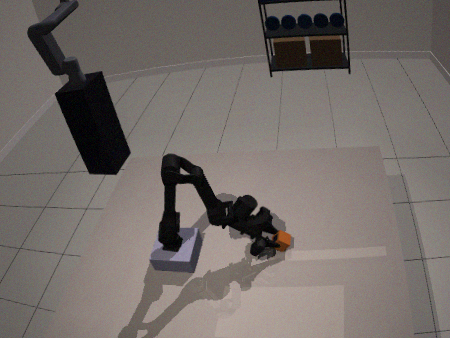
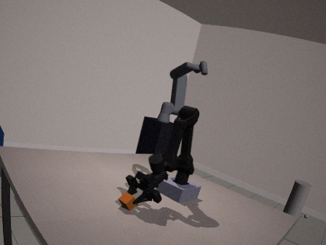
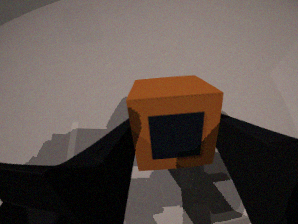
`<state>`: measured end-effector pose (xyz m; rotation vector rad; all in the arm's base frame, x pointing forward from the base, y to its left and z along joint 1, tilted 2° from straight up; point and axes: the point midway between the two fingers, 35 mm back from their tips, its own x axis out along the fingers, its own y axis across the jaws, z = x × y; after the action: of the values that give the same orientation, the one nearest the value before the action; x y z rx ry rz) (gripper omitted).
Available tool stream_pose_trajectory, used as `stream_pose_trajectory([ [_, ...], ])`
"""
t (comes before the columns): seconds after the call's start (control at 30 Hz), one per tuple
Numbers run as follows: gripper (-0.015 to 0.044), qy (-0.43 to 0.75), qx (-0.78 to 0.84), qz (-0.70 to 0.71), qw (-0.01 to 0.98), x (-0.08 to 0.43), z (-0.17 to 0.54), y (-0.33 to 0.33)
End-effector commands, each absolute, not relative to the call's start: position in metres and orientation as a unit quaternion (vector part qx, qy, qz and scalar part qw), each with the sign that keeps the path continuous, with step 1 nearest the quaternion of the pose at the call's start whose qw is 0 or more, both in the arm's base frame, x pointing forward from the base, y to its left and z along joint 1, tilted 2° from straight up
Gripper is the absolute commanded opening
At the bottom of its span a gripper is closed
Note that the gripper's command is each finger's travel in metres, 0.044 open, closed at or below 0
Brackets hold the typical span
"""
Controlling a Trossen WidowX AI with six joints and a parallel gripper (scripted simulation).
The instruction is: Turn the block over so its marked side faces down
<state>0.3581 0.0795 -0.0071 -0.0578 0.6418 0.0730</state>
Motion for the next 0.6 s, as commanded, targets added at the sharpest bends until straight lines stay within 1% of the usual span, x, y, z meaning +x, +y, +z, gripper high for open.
stream_pose_trajectory([
  [0.0, 0.0000, 0.304, -0.032, 0.034, 0.951, 0.352, -0.015, 0.077],
  [0.27, 0.0000, 0.253, -0.029, 0.034, 0.967, 0.343, -0.011, 0.074],
  [0.57, 0.0000, 0.232, -0.028, 0.034, 0.972, 0.341, -0.008, 0.074],
])
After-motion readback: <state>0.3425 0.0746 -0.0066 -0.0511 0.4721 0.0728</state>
